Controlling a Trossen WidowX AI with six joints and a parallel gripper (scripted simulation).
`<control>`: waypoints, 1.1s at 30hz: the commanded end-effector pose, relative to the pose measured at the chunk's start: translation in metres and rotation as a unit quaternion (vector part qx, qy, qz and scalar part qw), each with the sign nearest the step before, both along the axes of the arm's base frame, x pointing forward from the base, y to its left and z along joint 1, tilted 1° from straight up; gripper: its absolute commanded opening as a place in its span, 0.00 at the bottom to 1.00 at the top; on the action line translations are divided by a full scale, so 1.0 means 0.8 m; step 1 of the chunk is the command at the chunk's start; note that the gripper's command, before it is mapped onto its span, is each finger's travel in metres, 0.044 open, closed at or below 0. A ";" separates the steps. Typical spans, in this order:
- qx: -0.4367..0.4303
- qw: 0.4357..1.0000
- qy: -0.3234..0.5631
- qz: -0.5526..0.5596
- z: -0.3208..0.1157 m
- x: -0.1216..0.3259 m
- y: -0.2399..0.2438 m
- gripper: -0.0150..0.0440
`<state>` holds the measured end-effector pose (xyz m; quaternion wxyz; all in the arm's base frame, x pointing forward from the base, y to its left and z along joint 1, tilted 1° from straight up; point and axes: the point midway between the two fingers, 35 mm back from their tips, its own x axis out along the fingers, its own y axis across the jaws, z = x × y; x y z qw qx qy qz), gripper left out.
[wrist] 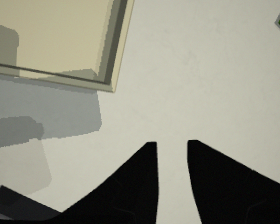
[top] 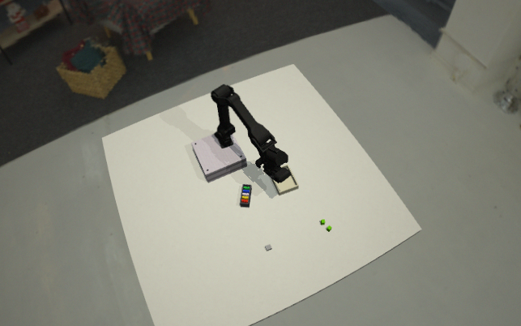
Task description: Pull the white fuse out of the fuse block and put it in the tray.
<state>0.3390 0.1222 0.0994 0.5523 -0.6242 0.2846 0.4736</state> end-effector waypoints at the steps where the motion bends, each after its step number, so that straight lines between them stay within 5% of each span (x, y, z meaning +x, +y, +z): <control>1: -0.001 0.982 0.093 -0.162 -0.038 -0.008 -0.081 0.36; 7: 0.005 0.908 0.205 -0.365 -0.075 -0.046 -0.174 0.36; 33: 0.006 0.905 0.208 -0.371 -0.094 -0.048 -0.171 0.36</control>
